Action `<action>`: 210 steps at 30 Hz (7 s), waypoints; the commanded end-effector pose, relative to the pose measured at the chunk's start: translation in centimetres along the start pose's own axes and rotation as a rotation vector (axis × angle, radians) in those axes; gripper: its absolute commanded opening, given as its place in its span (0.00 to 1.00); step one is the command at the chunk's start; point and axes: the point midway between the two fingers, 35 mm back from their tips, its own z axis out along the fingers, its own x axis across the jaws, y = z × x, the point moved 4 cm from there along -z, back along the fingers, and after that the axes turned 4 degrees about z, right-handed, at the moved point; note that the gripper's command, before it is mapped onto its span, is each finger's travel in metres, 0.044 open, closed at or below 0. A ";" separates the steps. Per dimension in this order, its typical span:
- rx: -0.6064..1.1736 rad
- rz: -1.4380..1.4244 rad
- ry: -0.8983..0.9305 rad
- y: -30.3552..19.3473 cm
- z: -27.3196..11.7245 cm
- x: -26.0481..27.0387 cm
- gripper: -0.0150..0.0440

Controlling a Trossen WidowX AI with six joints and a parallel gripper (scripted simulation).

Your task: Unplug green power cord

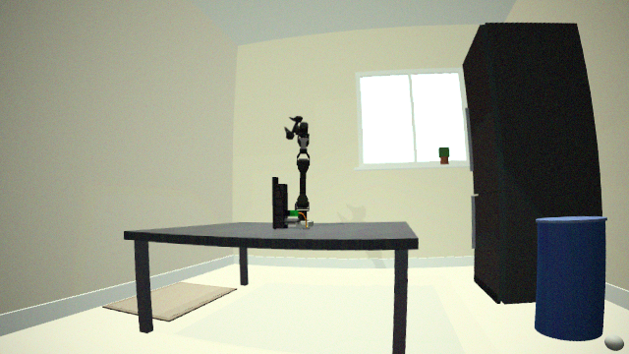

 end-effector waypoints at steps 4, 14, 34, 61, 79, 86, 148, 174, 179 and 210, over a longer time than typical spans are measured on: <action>0.020 0.008 -0.005 -0.9 1.0 -1.2 0.75; 0.106 0.028 -0.039 -5.6 4.4 -5.9 0.53; 0.401 -0.023 -0.161 -21.9 8.0 -14.4 0.53; 1.049 -0.297 -0.127 -48.6 -1.3 -16.5 0.53; 1.564 -0.574 0.204 -61.1 -17.4 -12.2 0.53; 1.757 -0.697 0.429 -63.4 -25.2 -10.0 0.53; 2.168 -1.228 2.743 -48.9 -57.8 -12.7 0.53; 2.168 -1.232 2.743 -49.4 -56.6 -14.8 0.53; 2.168 -1.232 2.743 -49.5 -56.8 -15.1 0.53; 2.168 -1.227 2.737 -49.2 -58.4 -13.4 0.25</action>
